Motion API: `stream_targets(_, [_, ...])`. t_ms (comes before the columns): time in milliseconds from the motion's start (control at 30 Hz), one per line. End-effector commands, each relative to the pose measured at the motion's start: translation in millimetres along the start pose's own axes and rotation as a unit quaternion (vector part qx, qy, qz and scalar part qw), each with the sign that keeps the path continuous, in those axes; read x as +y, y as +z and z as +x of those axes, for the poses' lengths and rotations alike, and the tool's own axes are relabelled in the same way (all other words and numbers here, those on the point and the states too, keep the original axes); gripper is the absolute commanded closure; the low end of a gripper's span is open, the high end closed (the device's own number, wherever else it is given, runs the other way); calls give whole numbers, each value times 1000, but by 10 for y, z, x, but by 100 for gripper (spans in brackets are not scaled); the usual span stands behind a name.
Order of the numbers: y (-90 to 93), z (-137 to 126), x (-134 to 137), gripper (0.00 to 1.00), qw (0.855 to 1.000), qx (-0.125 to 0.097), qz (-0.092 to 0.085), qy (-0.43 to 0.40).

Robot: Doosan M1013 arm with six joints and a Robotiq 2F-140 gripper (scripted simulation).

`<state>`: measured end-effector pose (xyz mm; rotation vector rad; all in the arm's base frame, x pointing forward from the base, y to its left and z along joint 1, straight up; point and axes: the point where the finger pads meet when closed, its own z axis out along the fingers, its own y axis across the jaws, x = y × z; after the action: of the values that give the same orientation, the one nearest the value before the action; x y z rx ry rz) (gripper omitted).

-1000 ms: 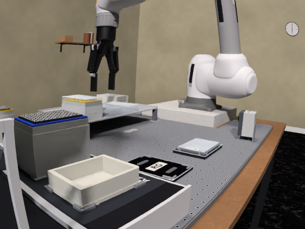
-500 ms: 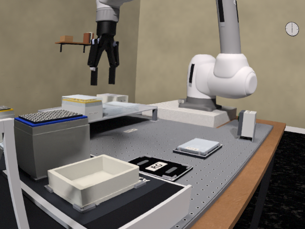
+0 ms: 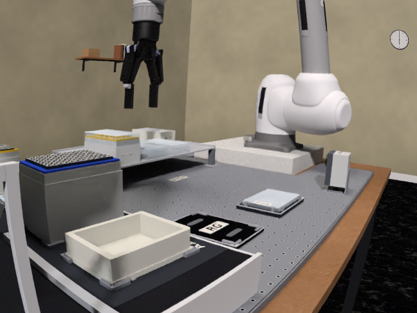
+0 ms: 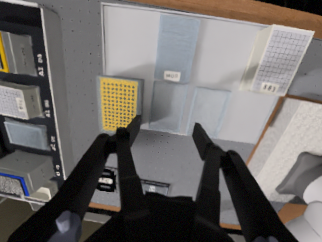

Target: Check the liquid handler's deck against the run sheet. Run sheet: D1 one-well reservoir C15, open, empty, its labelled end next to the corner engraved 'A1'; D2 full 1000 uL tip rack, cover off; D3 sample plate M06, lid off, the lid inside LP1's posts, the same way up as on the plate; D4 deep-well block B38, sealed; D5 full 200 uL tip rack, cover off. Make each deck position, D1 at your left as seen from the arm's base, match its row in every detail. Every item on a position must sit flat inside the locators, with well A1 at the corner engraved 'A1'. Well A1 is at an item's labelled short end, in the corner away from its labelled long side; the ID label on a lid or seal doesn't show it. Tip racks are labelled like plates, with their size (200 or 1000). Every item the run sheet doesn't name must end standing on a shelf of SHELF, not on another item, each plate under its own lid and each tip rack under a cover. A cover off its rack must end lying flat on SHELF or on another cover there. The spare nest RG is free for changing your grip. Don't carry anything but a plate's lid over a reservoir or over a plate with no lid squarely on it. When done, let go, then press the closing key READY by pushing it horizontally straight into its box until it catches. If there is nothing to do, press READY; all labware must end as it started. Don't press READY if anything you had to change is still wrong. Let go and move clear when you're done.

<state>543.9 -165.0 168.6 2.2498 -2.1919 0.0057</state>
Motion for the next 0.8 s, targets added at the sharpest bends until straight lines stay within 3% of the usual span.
stream_targets(0, [-59, 0, -4, 33, 1000, 0, 1, 0])
stream_targets(767, [-376, 0, -4, 33, 1000, 0, 1, 0])
